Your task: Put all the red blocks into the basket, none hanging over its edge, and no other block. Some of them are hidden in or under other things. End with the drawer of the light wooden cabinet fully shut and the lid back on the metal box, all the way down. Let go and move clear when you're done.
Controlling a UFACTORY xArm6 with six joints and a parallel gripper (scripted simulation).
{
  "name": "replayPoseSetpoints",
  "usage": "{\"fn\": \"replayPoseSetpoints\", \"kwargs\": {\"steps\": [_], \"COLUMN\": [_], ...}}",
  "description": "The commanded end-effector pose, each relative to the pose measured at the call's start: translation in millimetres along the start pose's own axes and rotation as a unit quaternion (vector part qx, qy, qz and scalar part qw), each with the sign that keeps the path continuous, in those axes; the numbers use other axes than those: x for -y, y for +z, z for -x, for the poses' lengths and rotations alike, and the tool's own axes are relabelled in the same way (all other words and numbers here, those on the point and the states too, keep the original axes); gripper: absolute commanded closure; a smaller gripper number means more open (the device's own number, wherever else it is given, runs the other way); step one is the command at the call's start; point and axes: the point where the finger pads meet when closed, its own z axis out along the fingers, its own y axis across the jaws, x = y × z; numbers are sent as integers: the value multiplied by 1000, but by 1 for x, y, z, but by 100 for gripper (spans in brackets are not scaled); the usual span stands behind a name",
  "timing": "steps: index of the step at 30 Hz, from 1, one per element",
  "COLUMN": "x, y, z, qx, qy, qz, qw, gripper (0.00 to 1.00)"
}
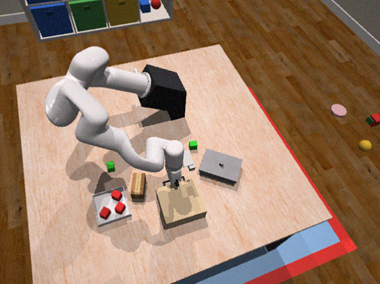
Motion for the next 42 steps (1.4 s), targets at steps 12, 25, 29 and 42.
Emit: {"fn": "replayPoseSetpoints", "kwargs": {"steps": [12, 25, 29, 42], "x": [-1, -1, -1, -1], "y": [-1, -1, -1, -1], "z": [0, 0, 0, 0], "qx": [0, 0, 0, 0], "qy": [0, 0, 0, 0], "qz": [1, 1, 1, 1], "qw": [1000, 1000, 1000, 1000], "gripper": [76, 100, 100, 100]}}
